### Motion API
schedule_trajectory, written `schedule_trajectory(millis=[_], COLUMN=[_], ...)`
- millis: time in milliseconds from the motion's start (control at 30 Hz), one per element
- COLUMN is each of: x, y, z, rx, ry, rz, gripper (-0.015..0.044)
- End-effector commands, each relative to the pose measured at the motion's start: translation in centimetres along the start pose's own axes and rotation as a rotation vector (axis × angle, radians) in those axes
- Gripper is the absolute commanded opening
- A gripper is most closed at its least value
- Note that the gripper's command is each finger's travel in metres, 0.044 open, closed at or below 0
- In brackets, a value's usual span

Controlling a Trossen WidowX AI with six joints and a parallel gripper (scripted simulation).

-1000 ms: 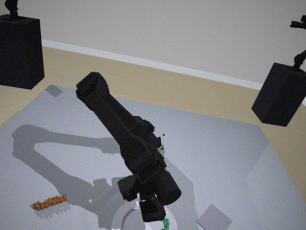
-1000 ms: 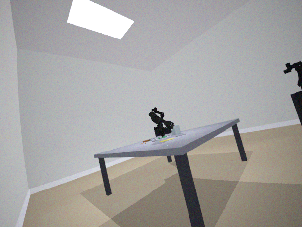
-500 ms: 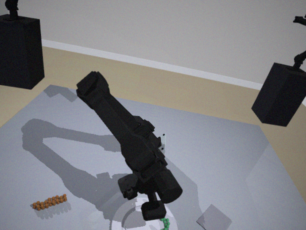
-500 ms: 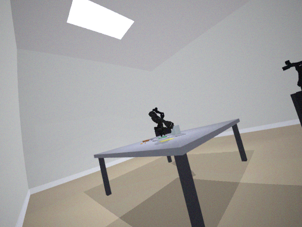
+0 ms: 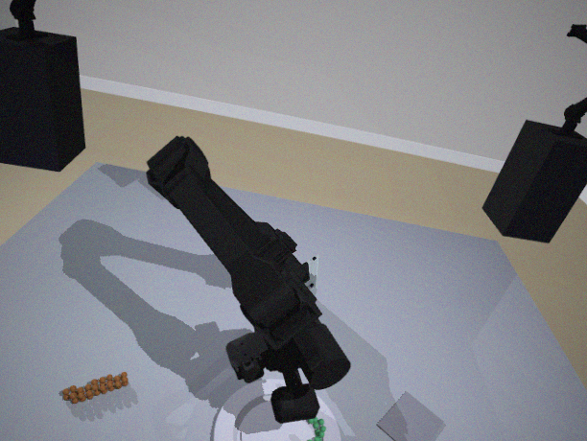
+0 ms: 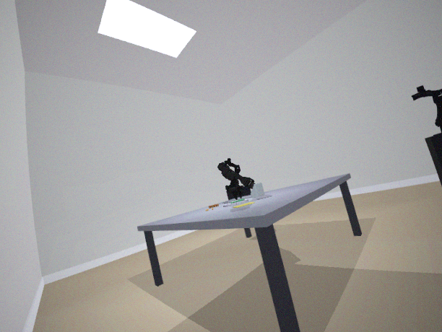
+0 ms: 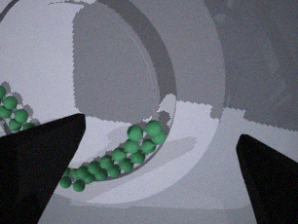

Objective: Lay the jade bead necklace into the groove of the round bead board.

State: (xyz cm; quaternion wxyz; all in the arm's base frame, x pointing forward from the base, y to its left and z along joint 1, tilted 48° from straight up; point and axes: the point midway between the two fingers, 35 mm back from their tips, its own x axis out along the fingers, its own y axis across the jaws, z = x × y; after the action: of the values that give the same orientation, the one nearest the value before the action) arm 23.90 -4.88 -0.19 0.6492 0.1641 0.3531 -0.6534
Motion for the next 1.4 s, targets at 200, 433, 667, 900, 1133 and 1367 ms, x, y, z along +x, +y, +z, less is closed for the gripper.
schedule_trajectory(millis=[200, 433, 667, 900, 1133, 1367], x=[-1.2, -2.4, -3.0, -2.2, -1.9, -0.9], y=[4.2, 9.5, 12.8, 12.8, 12.9, 12.9], z=[0.5, 1.0, 1.2, 1.2, 1.3, 1.3], rx=[-0.243, -0.581, -0.808, -0.808, -0.798, -0.801], ry=[0.003, 0.002, 0.001, 0.001, 0.001, 0.001], rz=[0.003, 0.006, 0.007, 0.007, 0.014, 0.012], gripper=[0.0256, 0.0120, 0.0120, 0.0120, 0.0120, 0.0120])
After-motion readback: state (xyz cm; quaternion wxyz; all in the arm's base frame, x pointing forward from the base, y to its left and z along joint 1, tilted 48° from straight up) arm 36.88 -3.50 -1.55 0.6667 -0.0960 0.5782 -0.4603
